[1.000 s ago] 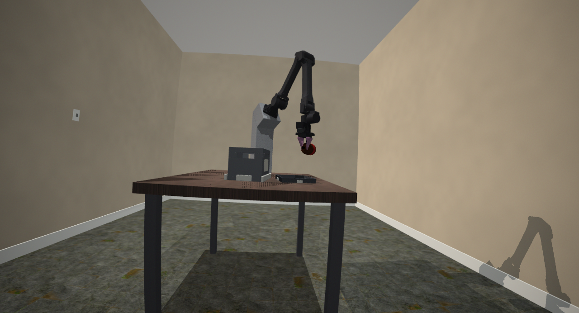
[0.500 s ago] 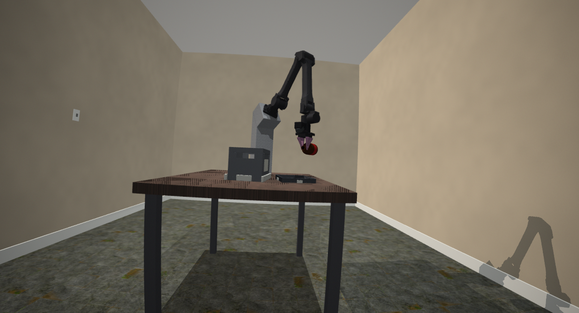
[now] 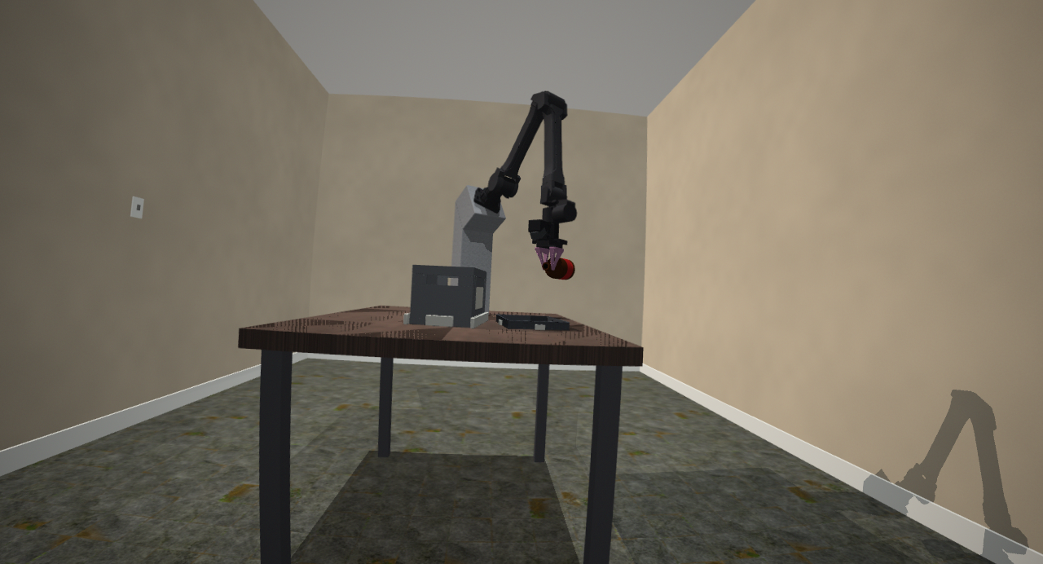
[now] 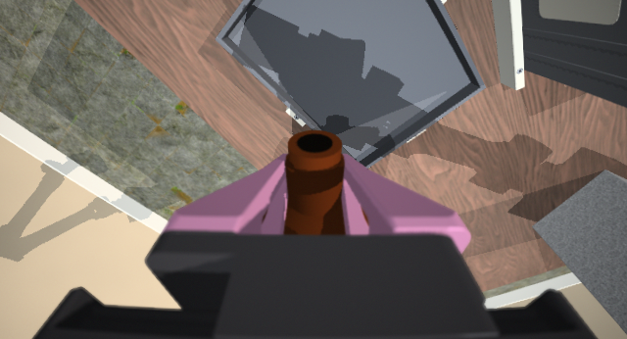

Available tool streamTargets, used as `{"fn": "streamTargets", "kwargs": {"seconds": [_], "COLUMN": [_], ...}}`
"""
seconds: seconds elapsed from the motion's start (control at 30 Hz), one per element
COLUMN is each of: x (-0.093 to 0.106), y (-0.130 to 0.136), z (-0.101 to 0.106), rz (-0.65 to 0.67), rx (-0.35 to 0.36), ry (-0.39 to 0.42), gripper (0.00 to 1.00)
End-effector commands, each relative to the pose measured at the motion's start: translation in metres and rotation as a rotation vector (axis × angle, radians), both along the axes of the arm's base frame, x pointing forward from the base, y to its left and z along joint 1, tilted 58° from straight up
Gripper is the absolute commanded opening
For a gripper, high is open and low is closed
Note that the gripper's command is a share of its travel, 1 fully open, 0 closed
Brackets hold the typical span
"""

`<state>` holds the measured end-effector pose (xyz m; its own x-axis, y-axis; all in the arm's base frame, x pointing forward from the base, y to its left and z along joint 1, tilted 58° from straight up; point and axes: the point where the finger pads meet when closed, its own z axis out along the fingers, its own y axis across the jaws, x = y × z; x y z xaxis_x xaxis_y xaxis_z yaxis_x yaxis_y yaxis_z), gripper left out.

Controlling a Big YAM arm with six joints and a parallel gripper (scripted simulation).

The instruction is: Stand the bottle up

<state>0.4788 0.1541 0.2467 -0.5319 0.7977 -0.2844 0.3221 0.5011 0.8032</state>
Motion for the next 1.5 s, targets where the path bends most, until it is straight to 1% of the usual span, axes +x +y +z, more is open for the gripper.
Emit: {"fn": "streamTargets", "kwargs": {"seconds": [0.0,1.07,1.47], "x": [-0.006,-0.006,-0.006], "y": [-0.007,-0.007,0.003], "z": [0.007,0.007,0.012], "rz": [-0.021,-0.020,-0.020], "rx": [0.019,0.019,0.016], "ry": [-0.003,-0.004,-0.036], "gripper": [0.00,0.00,0.00]}}
